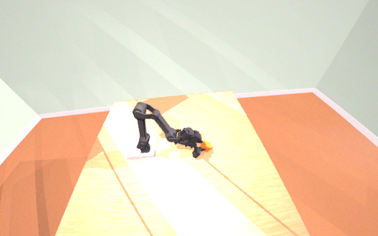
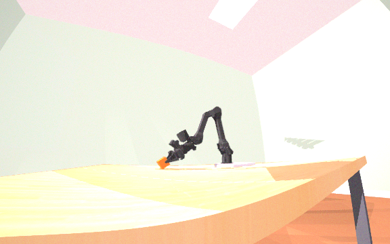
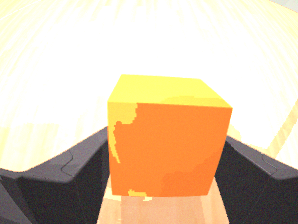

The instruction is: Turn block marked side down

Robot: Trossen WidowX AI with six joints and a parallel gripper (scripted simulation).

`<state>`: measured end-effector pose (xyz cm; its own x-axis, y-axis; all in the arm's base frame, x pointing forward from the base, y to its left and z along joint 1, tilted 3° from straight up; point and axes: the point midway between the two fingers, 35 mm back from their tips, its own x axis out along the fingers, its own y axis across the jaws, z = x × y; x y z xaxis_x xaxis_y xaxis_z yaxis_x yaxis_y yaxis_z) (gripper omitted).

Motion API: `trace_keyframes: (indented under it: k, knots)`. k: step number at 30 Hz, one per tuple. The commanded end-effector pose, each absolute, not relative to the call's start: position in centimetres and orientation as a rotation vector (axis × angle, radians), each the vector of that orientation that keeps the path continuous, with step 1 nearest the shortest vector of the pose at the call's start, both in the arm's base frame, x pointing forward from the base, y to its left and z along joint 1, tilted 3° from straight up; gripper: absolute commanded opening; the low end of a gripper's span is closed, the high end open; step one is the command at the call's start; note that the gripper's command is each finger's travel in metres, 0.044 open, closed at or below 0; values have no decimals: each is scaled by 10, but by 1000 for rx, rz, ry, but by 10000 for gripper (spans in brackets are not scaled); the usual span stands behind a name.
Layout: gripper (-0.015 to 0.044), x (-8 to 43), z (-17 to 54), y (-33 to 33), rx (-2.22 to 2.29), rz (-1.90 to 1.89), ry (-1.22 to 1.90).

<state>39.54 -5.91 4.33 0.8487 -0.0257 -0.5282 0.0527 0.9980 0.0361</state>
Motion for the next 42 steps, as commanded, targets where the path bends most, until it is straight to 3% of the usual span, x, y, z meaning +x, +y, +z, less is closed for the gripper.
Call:
trace_keyframes:
  k: [1,21,37,42]
  knots:
    - [0,391,43,-58,54,-39,507]
    - [0,389,47,-57,53,-40,470]
    - [420,389,47,-57,53,-40,470]
    - [440,389,47,-57,53,-40,470]
